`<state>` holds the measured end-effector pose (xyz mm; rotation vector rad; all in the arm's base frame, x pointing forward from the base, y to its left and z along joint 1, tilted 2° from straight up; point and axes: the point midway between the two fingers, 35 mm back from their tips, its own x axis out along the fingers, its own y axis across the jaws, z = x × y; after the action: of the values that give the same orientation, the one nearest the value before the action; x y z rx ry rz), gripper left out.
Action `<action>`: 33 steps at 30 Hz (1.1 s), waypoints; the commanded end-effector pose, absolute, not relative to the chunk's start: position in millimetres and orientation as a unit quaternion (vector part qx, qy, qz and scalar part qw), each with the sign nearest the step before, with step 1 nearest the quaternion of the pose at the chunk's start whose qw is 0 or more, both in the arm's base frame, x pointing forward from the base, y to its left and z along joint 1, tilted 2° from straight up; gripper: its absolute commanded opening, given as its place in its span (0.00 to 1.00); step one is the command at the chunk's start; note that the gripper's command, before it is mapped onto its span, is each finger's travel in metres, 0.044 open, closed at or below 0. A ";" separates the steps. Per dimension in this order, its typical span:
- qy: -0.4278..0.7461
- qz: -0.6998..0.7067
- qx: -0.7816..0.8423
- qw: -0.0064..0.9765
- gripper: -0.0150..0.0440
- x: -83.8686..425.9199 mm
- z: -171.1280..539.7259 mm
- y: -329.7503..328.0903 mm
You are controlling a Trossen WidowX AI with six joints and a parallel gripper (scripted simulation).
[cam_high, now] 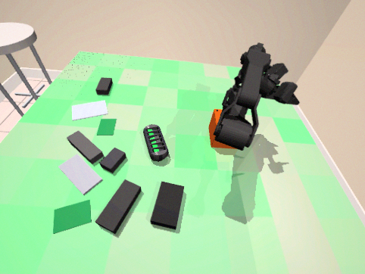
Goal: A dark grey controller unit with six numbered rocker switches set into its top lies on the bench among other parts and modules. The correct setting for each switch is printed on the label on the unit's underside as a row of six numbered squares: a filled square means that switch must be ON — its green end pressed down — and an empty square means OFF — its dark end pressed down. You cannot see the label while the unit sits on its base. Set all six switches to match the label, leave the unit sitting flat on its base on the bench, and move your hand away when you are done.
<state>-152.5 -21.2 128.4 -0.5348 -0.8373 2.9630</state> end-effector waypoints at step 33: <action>-0.399 0.699 -0.316 -0.502 0.25 113.0 133.2 -208.4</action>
<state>61.0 -210.3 139.7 -1.4051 -1.7331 3.4560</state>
